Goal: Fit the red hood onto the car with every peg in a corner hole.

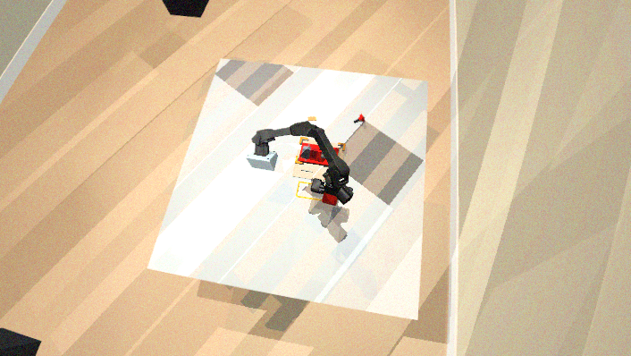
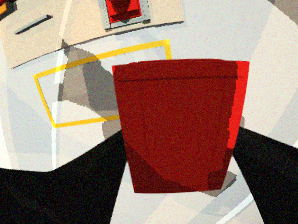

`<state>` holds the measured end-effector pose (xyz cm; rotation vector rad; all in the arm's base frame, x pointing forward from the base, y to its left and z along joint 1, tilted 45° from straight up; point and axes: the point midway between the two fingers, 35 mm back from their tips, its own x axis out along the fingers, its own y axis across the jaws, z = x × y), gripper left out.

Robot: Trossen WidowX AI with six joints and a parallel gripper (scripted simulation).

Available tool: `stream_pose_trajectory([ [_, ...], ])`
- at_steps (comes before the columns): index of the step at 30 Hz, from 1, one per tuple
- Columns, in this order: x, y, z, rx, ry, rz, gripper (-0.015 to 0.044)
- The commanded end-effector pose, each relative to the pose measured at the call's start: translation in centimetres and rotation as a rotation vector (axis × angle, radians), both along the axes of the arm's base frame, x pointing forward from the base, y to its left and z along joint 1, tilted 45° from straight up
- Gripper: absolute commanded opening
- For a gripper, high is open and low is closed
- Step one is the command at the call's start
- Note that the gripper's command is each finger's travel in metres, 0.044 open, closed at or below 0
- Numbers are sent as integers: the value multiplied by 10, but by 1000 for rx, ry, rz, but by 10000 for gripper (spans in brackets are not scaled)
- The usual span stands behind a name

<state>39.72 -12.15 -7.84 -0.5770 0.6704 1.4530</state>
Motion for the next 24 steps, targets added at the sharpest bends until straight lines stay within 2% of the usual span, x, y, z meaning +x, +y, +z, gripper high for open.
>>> stream_pose_trajectory([
  [1,0,-10,8,-7,-6,4,0],
  [10,0,-21,19,-8,-6,4,0],
  [24,-1,9,51,-4,177,-186,0],
])
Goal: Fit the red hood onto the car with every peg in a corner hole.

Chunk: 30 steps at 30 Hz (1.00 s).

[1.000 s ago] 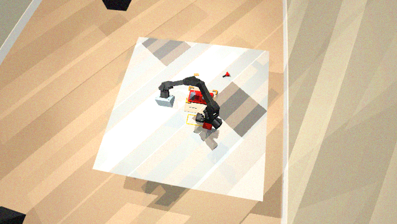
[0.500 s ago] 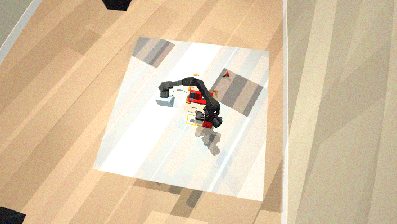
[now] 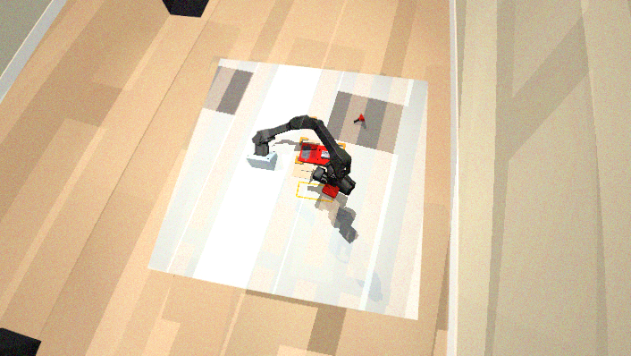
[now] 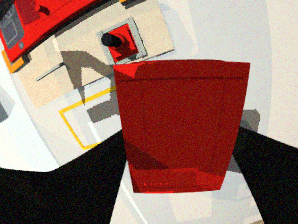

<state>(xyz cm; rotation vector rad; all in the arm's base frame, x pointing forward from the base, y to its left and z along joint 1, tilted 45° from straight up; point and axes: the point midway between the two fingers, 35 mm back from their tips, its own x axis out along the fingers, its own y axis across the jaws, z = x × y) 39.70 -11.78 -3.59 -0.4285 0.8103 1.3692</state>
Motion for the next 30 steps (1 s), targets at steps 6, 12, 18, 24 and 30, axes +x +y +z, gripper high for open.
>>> stream_pose_trajectory([
  [6,-3,17,24,3,120,-136,0],
  [12,-6,31,39,3,204,-223,0],
  [18,-10,44,53,2,288,-310,0],
  [24,-16,58,67,2,372,-397,0],
  [30,-22,71,80,3,456,-483,0],
])
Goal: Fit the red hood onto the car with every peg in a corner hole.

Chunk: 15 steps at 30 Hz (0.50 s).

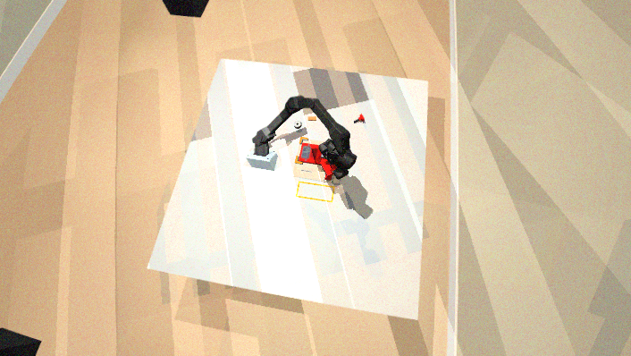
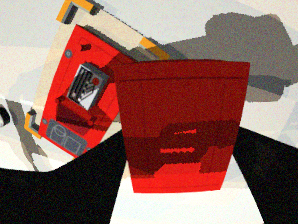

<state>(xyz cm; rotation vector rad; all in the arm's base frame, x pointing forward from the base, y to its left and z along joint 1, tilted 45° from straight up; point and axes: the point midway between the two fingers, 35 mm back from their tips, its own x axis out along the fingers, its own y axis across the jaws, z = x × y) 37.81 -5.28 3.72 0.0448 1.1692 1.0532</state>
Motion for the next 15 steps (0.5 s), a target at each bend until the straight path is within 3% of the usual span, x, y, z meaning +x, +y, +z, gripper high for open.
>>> stream_pose_trajectory([
  [1,-4,8,8,5,52,-60,0],
  [15,-24,39,35,9,249,-260,0],
])
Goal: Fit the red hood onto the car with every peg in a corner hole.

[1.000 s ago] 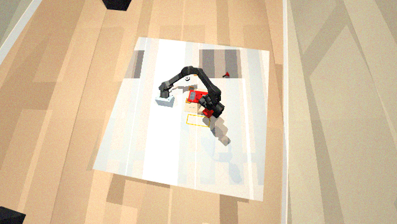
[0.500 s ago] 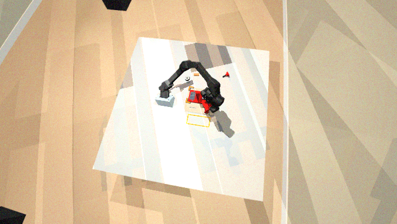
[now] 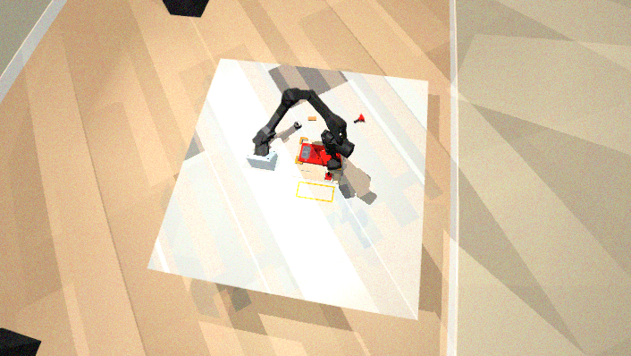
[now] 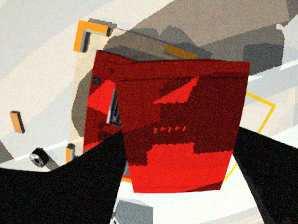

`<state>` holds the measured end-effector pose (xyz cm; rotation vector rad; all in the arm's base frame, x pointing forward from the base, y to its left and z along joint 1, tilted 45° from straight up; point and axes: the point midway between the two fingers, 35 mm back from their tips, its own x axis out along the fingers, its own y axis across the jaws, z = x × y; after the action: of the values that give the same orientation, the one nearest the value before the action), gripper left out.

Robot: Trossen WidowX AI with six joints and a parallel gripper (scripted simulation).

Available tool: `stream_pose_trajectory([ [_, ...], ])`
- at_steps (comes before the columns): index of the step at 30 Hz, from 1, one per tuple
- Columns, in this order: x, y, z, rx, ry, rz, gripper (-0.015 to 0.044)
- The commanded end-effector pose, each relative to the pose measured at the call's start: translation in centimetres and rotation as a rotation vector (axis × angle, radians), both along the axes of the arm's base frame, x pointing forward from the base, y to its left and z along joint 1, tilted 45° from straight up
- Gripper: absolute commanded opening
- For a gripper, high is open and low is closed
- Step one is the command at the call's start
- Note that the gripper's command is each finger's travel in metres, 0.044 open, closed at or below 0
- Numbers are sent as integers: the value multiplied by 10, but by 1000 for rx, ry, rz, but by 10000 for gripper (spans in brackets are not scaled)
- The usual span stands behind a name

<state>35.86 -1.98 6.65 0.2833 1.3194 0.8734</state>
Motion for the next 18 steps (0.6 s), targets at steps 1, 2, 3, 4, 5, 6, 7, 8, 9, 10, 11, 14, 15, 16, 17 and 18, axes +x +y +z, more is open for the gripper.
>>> stream_pose_trajectory([
  [1,-6,8,7,6,53,-59,0],
  [2,-8,10,9,6,67,-73,0],
  [3,-10,12,10,7,81,-88,0],
  [4,-11,14,12,7,96,-102,0],
  [5,-13,17,13,7,110,-116,0],
  [6,-15,19,15,8,124,-130,0],
  [7,-17,21,17,8,138,-144,0],
  [8,-18,23,18,9,152,-159,0],
  [9,-20,25,19,9,166,-173,0],
  [10,-22,27,21,9,181,-187,0],
  [11,-24,29,22,10,195,-201,0],
  [14,-31,34,26,11,238,-244,0],
  [15,-32,36,27,11,250,-255,0],
  [16,-33,37,27,11,256,-262,0],
  [17,-34,37,27,12,259,-264,0],
  [18,-34,37,27,12,259,-264,0],
])
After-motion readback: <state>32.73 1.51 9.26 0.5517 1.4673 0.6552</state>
